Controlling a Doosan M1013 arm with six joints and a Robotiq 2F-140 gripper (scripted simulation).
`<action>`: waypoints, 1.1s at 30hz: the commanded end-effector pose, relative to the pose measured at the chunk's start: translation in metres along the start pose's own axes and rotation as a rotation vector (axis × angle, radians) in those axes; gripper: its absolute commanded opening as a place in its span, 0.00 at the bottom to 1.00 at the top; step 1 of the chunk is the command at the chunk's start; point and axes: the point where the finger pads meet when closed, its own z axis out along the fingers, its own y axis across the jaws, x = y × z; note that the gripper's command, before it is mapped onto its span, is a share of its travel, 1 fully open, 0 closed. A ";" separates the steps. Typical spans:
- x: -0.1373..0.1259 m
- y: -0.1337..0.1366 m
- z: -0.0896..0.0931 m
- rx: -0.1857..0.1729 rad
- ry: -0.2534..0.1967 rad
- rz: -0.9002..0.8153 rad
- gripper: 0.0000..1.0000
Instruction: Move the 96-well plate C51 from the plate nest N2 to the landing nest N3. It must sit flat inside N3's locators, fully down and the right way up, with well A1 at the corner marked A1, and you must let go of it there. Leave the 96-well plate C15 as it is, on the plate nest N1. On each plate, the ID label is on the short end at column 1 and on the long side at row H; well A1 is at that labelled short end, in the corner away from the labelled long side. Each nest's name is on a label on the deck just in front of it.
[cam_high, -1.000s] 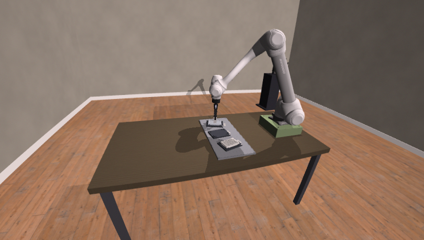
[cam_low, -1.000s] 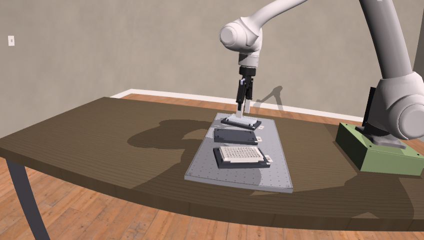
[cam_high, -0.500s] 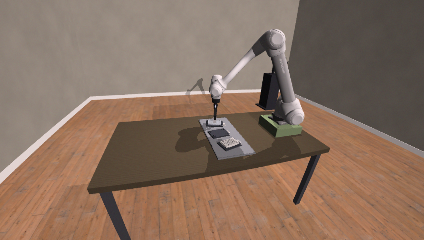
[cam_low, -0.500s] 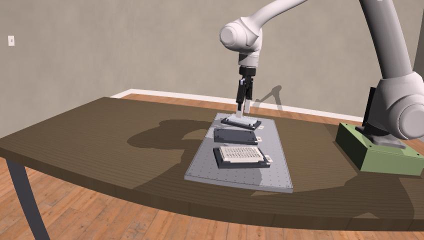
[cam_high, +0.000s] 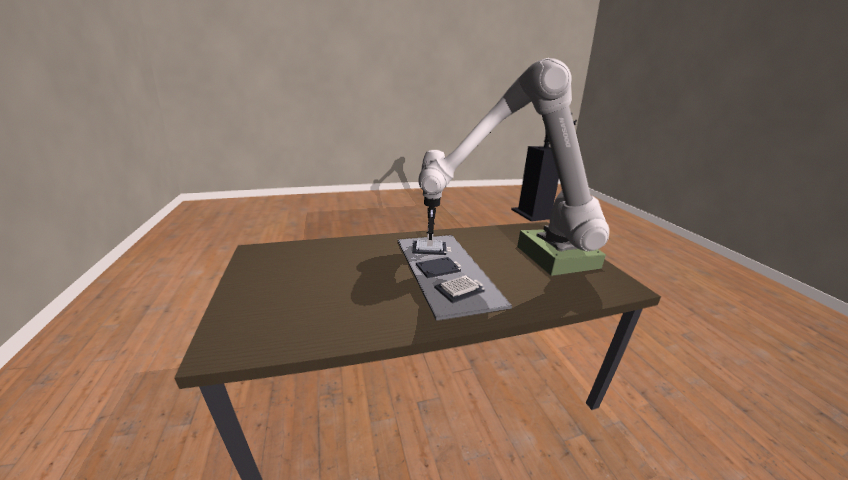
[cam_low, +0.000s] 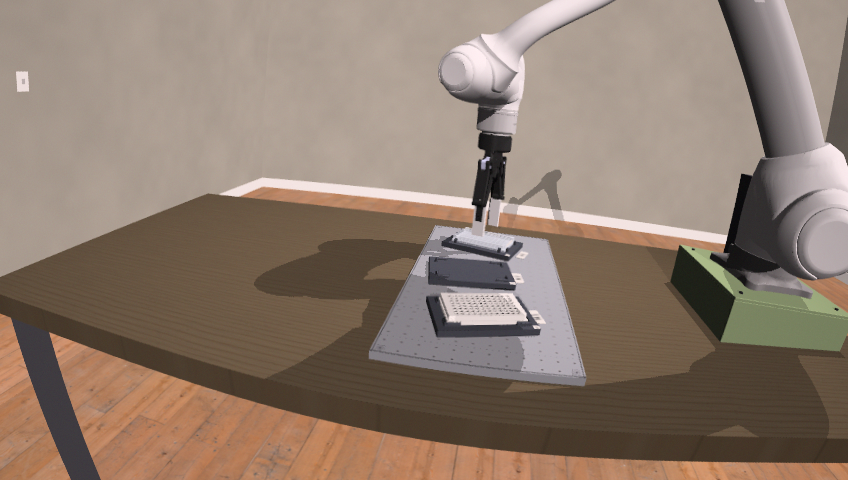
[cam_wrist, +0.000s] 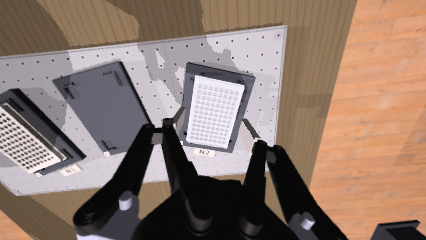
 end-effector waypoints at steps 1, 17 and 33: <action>-0.001 -0.003 0.001 -0.001 0.000 -0.003 0.66; -0.001 -0.003 0.001 -0.001 0.000 -0.003 0.66; -0.001 -0.003 0.001 -0.001 0.000 -0.003 0.59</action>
